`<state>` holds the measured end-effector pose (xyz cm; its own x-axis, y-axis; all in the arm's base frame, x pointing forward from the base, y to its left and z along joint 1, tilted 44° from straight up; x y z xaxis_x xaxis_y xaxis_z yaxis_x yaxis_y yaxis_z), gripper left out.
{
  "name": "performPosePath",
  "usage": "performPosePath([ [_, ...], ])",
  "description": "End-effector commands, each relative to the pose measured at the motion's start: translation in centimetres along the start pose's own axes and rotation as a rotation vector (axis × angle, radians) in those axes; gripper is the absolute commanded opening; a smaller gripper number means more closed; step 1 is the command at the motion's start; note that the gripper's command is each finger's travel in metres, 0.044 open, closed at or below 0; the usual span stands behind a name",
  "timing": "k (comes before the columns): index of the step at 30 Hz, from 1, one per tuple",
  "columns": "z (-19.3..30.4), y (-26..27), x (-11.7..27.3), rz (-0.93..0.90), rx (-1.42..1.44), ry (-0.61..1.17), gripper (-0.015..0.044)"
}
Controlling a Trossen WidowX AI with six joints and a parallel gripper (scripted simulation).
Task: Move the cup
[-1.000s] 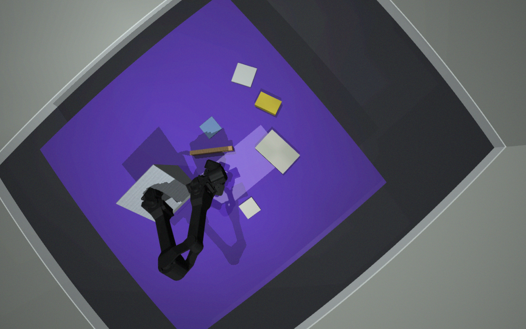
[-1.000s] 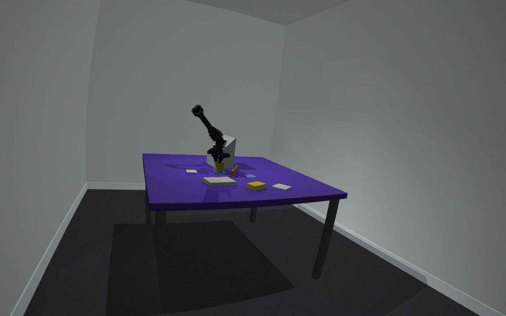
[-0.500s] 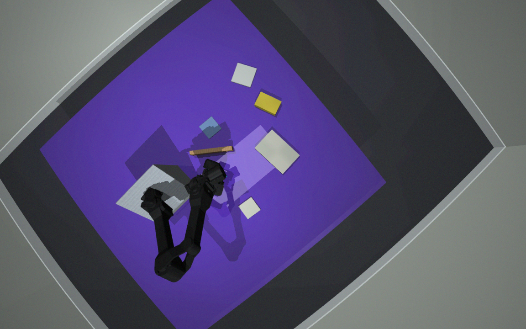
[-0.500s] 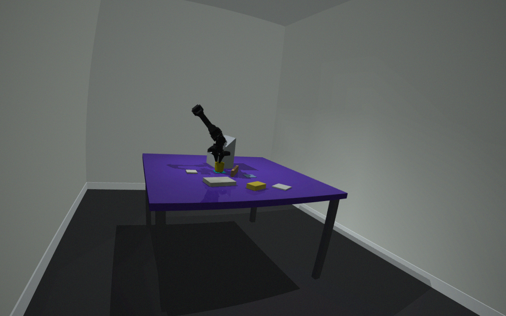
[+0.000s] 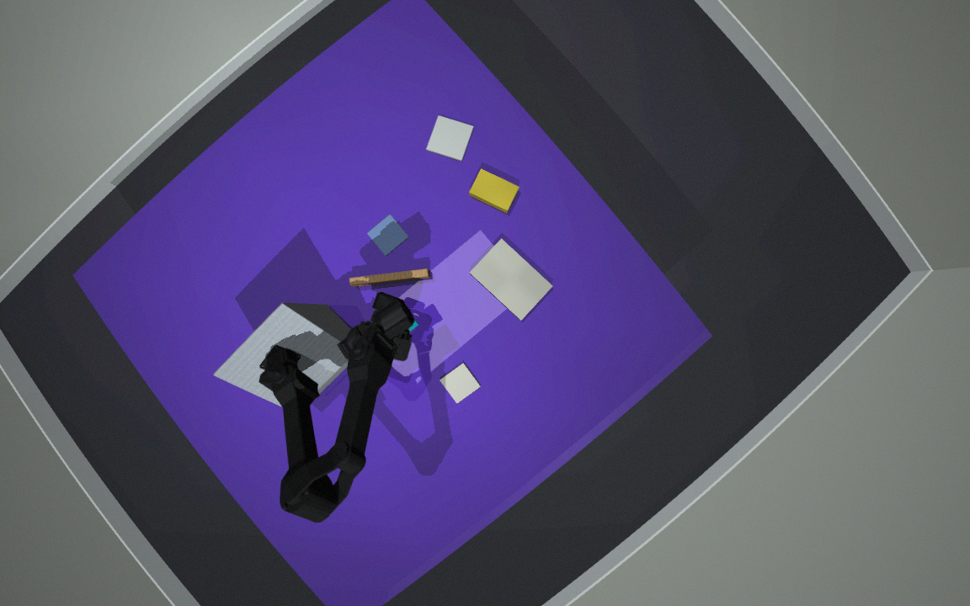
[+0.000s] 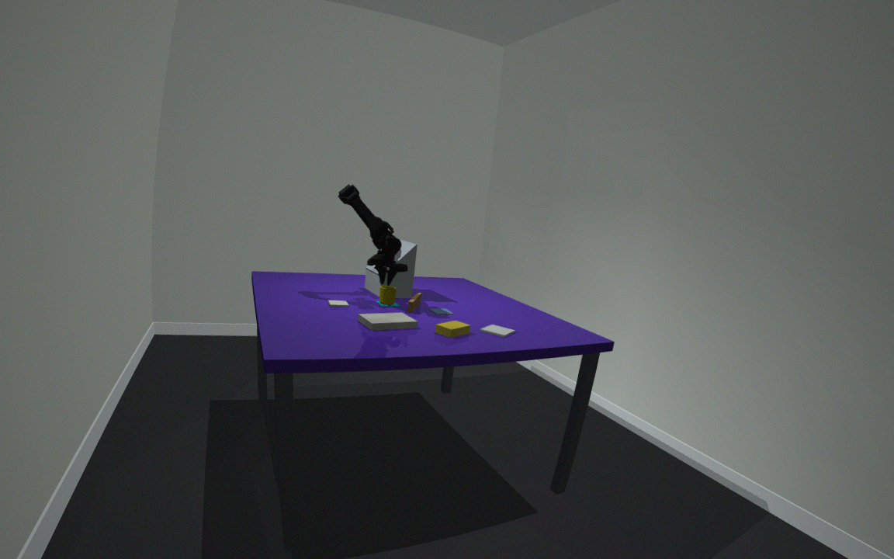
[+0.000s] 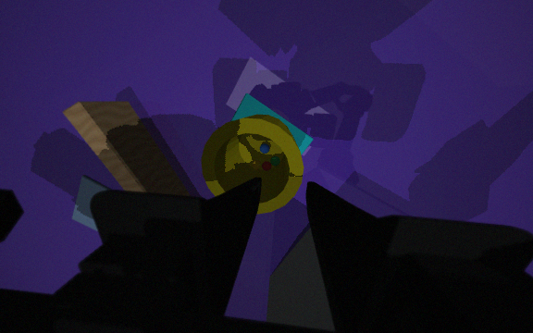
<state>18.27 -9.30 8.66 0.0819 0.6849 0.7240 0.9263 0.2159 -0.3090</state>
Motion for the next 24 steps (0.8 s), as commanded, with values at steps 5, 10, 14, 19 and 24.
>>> performPosePath([
  [5,0.0,0.1,0.8,0.001,-0.003,-0.005,0.0146],
  [10,0.1,0.0,1.2,0.001,-0.003,-0.006,0.0146],
  [14,0.1,0.0,0.9,0.0,0.0,-0.001,0.0252],
  [19,0.1,0.0,1.0,0.0,0.0,-0.001,0.0383],
  [24,0.2,0.2,2.0,-0.002,0.0,0.002,0.044],
])
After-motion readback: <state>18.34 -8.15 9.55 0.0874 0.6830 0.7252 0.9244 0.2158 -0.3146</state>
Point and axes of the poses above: the point midway between the two fingers, 35 mm back from their tips, its own x axis back along the fingers, its own y axis across the jaws, z = x × y, the point moved 9 cm from there along x, back along the fingers, and after that the axes turned 2 degrees about x, right-handed, at the moved point
